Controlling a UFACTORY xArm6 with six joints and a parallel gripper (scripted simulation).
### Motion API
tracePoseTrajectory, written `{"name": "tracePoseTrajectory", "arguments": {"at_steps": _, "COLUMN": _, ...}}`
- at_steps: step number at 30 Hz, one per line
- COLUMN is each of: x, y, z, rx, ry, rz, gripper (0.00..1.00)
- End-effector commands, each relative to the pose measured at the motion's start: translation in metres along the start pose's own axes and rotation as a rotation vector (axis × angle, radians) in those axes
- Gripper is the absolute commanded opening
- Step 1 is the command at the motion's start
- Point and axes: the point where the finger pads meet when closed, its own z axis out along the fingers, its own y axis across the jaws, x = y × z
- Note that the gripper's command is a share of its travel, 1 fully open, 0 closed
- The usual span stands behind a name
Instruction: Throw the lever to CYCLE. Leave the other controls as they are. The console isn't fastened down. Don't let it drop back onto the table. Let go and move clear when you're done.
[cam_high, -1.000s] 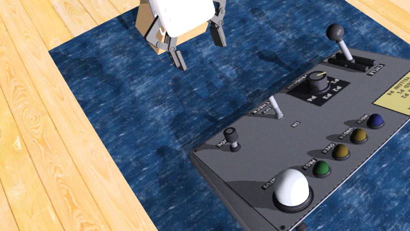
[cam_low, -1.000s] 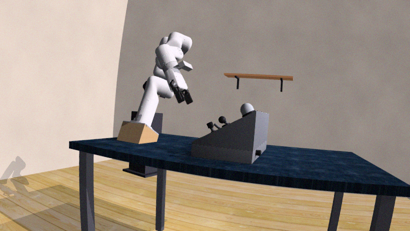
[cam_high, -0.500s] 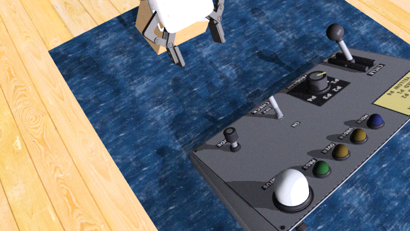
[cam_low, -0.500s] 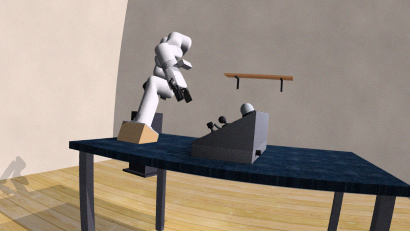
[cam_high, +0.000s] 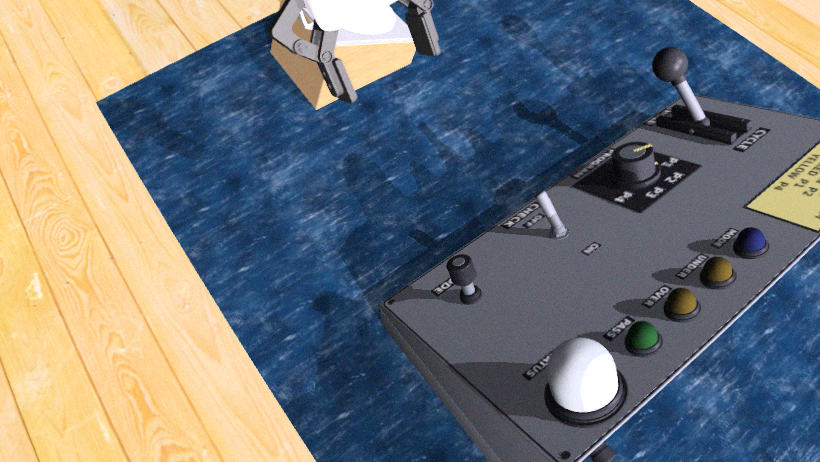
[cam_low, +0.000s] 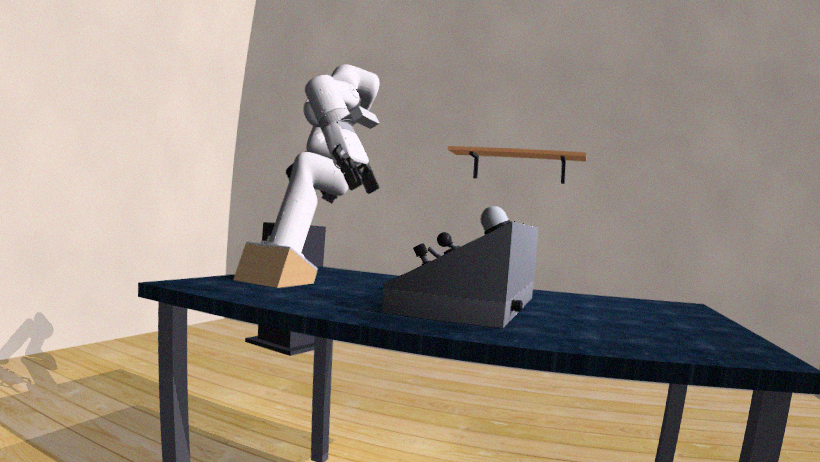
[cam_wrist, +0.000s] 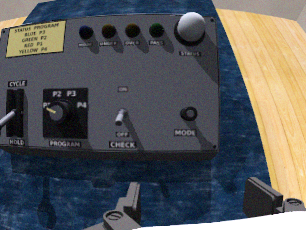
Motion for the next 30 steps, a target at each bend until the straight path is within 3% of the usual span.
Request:
{"name": "tracePoseTrajectory", "arguments": {"at_steps": 1, "x": 0.002, "y": 0.000, "z": -0.013, "rx": -0.002, "ry": 0.002, "rz": -0.002, "gripper": 1.00}}
{"name": "tracePoseTrajectory", "arguments": {"at_steps": 10, "x": 0.002, "y": 0.000, "z": -0.026, "rx": -0.002, "ry": 0.002, "rz": -0.002, "gripper": 1.00}}
{"name": "tracePoseTrajectory", "arguments": {"at_steps": 21, "x": 0.003, "y": -0.001, "z": -0.026, "rx": -0.003, "ry": -0.002, "rz": -0.001, "gripper": 1.00}}
{"name": "tracePoseTrajectory", "arguments": {"at_steps": 30, "x": 0.028, "y": -0.046, "z": 0.001, "rx": -0.037, "ry": -0.088, "rz": 0.009, "gripper": 1.00}}
